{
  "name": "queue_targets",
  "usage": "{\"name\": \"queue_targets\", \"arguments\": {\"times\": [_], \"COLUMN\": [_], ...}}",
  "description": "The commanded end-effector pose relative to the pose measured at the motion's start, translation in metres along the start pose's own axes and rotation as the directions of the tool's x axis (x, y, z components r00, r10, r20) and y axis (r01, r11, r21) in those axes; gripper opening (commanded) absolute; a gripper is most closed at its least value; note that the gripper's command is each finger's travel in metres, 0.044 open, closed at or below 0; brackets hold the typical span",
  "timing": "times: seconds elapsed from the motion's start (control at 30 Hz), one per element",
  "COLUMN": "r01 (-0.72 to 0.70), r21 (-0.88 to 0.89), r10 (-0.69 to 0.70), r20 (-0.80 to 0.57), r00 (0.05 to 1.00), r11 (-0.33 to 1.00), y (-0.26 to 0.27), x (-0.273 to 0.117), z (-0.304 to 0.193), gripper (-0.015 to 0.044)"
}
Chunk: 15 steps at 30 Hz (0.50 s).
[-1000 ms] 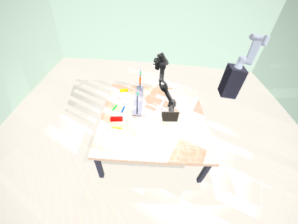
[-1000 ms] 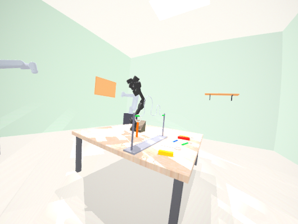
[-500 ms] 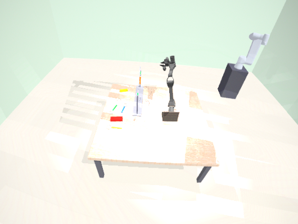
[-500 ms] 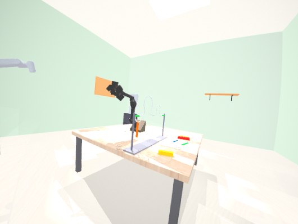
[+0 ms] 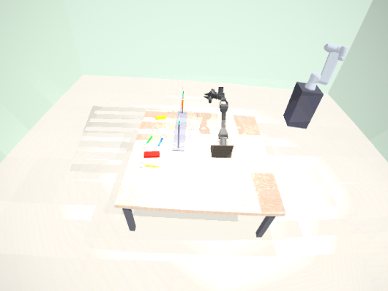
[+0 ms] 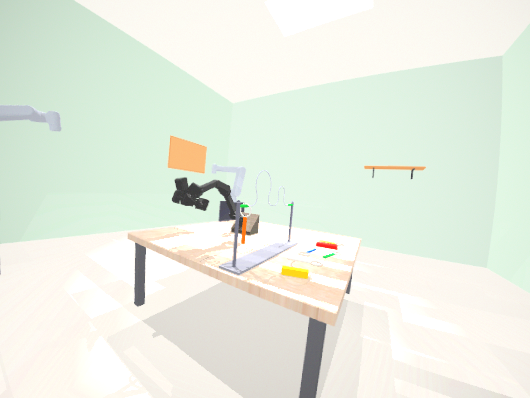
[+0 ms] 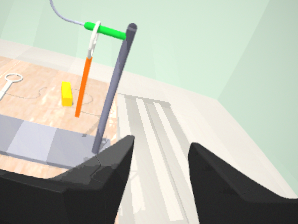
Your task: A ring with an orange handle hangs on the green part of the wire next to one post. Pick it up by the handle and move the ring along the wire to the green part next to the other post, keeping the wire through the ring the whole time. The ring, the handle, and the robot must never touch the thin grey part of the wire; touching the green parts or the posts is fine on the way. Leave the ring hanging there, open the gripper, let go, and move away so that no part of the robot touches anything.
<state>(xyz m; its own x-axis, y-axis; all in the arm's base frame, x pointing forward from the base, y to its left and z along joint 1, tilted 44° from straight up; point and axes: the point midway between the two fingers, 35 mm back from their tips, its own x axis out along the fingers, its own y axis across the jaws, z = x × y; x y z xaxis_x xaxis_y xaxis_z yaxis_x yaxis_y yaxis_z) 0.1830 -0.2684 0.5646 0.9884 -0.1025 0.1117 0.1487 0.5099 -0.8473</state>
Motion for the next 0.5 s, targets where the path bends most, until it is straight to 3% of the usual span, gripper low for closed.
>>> {"name": "queue_targets", "arguments": {"times": [0.0, 0.33, 0.47], "r01": [-0.044, -0.210, -0.222], "r21": [0.049, 0.204, 0.213], "r10": [0.041, 0.172, 0.181], "r20": [0.048, 0.186, 0.195], "r00": [0.998, 0.967, 0.964], "r11": [0.998, 0.956, 0.951], "y": [0.015, 0.113, 0.122], "x": [0.028, 0.129, 0.136], "z": [-0.040, -0.142, -0.147], "gripper": [0.0160, 0.0160, 0.0160]}}
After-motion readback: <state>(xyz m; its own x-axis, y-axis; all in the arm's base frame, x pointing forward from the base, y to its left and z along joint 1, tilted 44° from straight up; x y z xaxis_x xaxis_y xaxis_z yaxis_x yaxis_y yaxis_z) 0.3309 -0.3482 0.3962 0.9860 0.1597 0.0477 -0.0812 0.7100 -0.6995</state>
